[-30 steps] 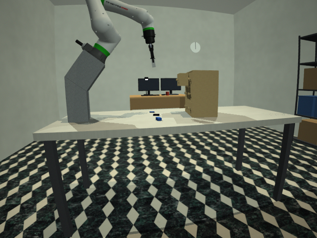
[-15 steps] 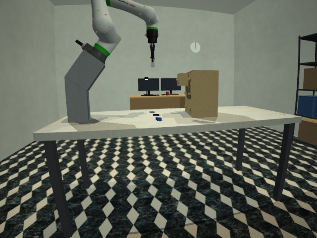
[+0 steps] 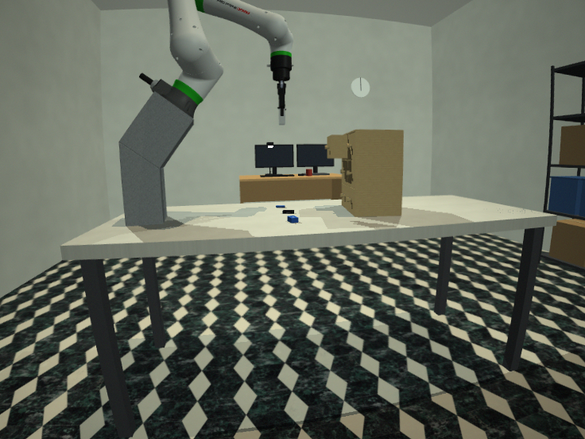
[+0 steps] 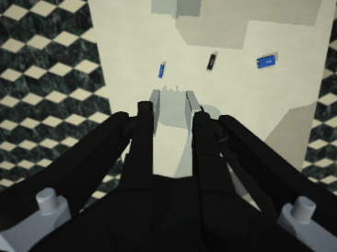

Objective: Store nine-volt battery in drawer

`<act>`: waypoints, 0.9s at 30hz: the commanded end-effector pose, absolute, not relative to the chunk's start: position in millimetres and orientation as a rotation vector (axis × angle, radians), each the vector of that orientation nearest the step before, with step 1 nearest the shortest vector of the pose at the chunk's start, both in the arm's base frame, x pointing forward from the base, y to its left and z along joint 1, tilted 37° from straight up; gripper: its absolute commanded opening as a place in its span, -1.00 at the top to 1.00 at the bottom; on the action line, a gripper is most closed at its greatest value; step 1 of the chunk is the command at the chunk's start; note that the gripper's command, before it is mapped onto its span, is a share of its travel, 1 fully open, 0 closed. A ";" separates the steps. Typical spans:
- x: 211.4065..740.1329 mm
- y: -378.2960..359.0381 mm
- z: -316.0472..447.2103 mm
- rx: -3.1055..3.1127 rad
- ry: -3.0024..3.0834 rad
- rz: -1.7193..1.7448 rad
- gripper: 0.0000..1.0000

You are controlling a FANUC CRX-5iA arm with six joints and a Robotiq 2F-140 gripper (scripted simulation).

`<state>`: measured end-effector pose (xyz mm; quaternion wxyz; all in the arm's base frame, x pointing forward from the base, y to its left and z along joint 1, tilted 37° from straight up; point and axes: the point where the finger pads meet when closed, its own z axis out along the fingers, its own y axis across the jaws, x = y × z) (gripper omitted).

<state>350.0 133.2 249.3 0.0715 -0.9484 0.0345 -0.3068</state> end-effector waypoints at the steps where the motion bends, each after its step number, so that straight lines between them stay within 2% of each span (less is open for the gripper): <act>1: 357.2 125.0 239.9 -2.869 0.005 -0.936 0.60; 27: 434.9 21.3 129.6 -2.875 -1.159 -1.011 0.60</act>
